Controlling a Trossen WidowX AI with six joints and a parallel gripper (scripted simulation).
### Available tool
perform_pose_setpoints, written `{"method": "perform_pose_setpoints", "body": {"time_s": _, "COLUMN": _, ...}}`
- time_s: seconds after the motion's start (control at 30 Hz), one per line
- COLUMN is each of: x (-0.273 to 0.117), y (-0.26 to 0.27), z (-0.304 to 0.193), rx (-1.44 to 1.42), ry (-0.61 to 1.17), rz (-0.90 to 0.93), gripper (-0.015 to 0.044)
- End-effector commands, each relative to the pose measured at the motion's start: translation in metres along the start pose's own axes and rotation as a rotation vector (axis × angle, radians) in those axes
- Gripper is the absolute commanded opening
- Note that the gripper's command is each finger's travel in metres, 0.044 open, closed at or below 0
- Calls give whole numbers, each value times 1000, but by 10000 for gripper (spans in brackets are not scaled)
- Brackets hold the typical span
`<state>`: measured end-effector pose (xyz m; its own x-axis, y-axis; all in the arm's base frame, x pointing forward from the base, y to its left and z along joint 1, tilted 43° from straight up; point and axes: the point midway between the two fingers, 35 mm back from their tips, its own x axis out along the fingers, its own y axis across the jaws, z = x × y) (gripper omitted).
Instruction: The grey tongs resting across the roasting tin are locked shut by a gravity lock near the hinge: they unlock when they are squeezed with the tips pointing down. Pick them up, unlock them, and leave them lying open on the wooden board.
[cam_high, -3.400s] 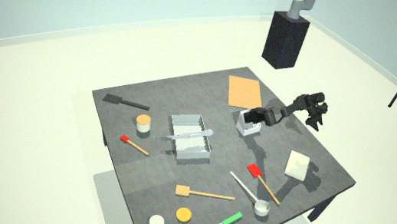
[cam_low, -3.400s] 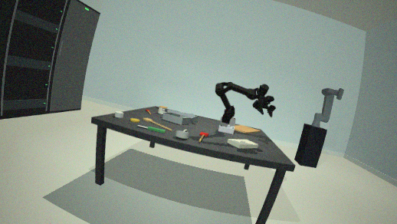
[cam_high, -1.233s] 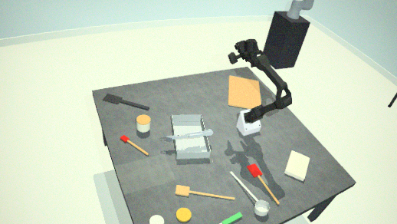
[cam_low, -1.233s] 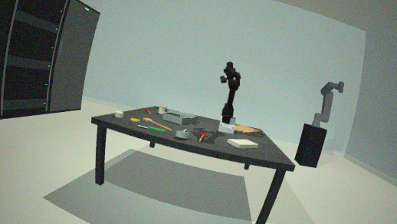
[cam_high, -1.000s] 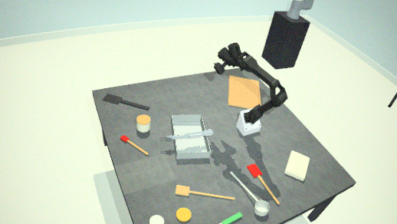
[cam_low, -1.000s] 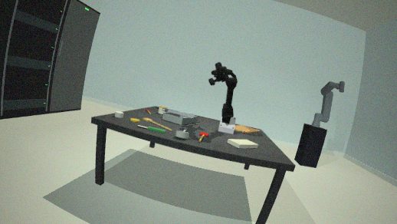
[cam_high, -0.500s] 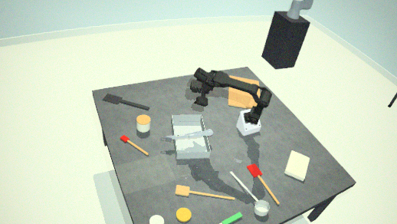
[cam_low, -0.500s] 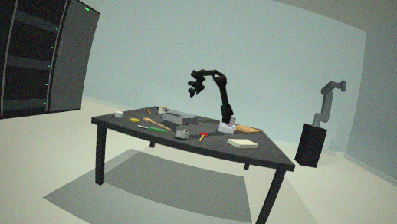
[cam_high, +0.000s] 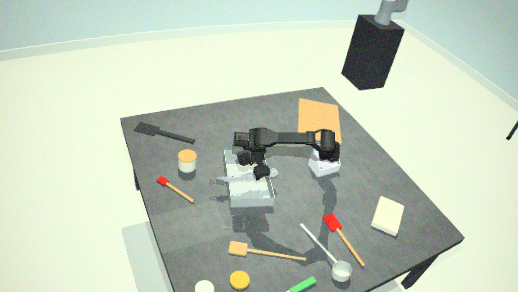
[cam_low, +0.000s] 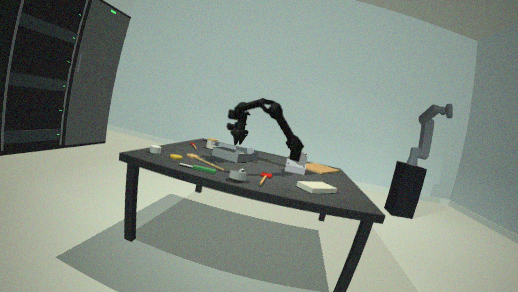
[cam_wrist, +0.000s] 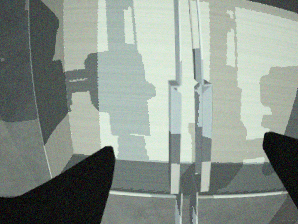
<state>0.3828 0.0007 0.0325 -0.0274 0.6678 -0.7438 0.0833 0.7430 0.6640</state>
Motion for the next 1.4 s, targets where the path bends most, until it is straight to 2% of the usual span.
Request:
{"method": "perform_pose_setpoints", "body": {"time_s": 0.0, "x": -4, "y": -5, "z": 7, "rx": 2, "ry": -12, "rz": 14, "gripper": 440}}
{"method": "perform_pose_setpoints", "body": {"time_s": 0.37, "x": -2, "y": -8, "z": 10, "rx": 2, "ry": -13, "rz": 13, "gripper": 440}}
{"method": "perform_pose_setpoints", "body": {"time_s": 1.37, "x": 47, "y": -7, "z": 11, "rx": 1, "ry": -13, "rz": 15, "gripper": 440}}
